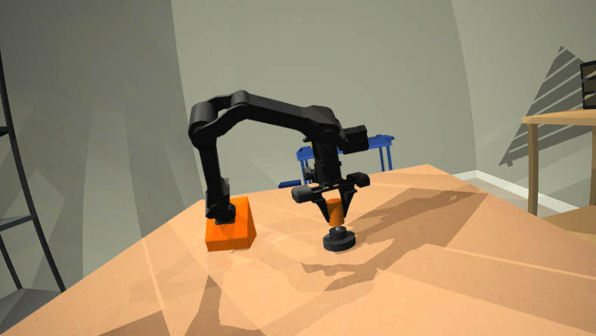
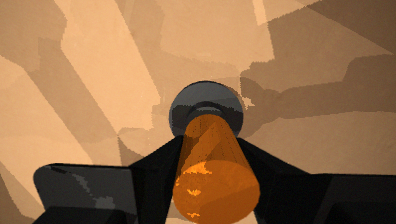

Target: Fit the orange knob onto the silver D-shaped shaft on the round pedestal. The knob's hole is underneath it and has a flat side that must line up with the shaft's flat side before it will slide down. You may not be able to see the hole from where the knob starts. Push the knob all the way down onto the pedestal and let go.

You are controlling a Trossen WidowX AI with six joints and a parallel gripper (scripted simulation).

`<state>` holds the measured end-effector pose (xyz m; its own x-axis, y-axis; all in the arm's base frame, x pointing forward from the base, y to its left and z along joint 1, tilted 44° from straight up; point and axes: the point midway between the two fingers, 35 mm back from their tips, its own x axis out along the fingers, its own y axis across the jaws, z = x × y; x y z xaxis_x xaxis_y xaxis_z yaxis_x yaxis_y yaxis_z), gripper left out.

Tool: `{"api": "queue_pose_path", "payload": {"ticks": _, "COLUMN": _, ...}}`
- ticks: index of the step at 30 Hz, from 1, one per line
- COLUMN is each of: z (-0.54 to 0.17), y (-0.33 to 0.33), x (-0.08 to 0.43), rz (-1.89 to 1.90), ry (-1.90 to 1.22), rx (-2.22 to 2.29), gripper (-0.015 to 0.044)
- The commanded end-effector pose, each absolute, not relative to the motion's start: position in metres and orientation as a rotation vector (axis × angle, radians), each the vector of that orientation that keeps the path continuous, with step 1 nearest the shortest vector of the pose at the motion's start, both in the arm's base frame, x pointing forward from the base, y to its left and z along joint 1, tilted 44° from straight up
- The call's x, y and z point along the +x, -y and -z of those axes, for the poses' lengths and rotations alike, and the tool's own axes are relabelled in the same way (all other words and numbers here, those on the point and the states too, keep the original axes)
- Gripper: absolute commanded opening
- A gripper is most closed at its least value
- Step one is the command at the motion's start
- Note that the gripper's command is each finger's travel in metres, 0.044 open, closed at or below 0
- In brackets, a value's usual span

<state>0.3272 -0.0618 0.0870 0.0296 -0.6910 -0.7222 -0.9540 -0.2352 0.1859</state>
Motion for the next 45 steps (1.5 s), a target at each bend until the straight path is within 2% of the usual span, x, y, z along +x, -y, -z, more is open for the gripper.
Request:
{"api": "queue_pose_path", "payload": {"ticks": 1, "z": -0.0867, "y": 0.0624, "x": 0.3275, "rz": -1.022, "ry": -1.677, "rx": -1.959, "gripper": 0.0}}
{"api": "queue_pose_path", "payload": {"ticks": 45, "z": -0.0888, "y": 0.0605, "x": 0.327, "rz": -1.069, "ry": -1.668, "rx": -1.987, "gripper": 0.0}}
